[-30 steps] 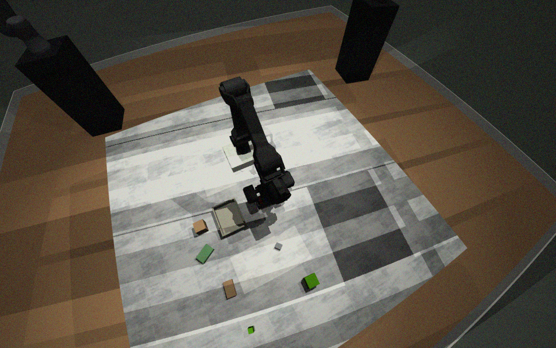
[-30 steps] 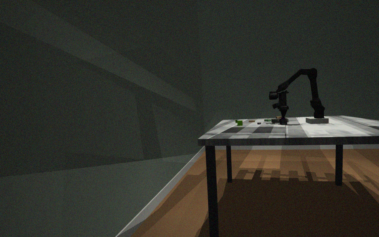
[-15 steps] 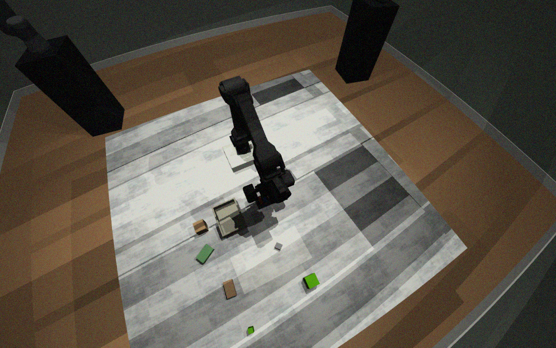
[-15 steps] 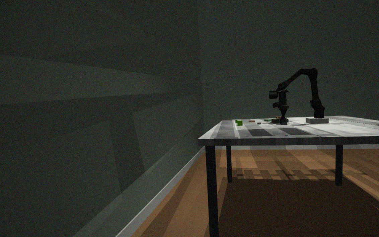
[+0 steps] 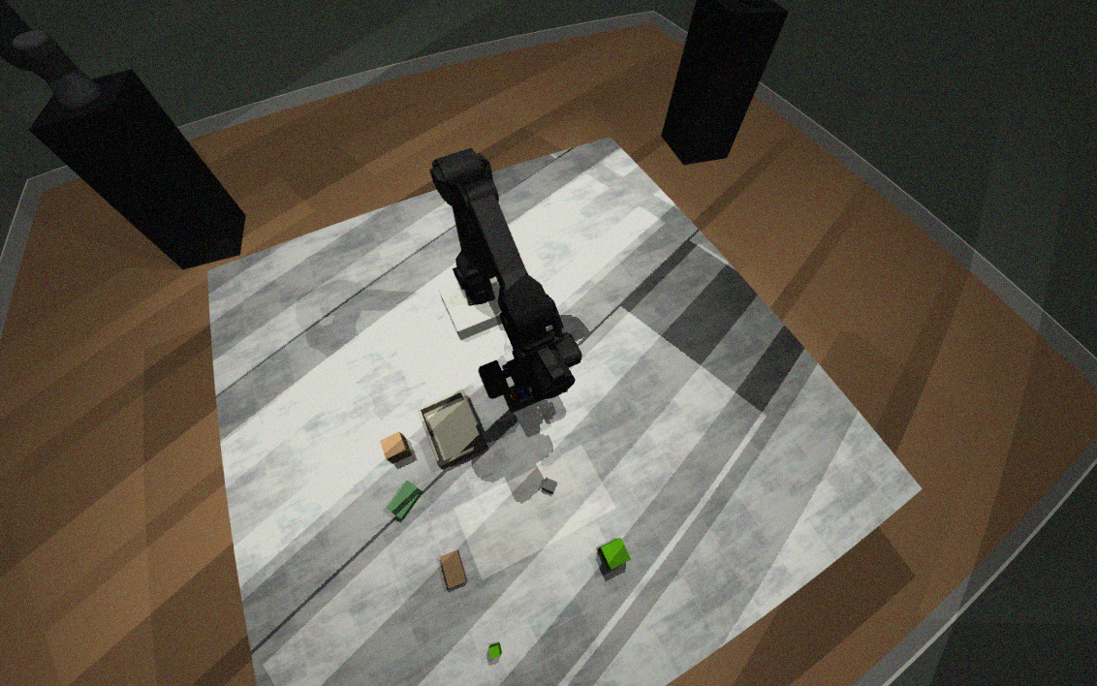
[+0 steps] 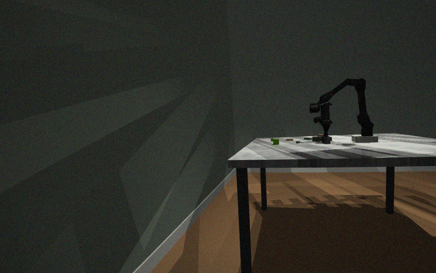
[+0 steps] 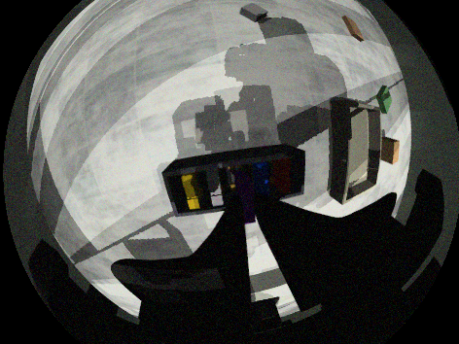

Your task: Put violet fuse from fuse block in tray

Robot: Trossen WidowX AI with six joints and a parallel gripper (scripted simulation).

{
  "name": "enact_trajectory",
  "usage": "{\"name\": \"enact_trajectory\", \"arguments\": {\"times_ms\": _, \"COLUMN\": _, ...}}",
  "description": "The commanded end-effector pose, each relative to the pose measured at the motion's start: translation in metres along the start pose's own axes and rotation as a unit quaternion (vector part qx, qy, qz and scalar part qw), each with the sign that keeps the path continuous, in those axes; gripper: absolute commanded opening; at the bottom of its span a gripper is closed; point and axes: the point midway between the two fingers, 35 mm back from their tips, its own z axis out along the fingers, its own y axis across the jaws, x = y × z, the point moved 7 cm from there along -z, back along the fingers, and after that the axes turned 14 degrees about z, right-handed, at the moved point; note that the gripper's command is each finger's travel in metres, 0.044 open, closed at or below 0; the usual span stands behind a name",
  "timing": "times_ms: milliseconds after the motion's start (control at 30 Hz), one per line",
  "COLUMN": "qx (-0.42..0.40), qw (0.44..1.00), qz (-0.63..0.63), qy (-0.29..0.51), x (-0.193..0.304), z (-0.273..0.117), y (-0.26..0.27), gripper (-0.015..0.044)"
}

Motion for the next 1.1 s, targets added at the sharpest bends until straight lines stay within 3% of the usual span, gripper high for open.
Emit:
{"name": "enact_trajectory", "arguments": {"times_ms": 0, "qx": 0.001, "qw": 1.0, "qz": -0.001, "qy": -0.001, "x": 0.0, "z": -0.003, "y": 0.0, "gripper": 0.0}}
{"name": "enact_trajectory", "arguments": {"times_ms": 1067, "qx": 0.002, "qw": 1.0, "qz": -0.001, "qy": -0.002, "x": -0.012, "z": -0.03, "y": -0.019, "gripper": 0.0}}
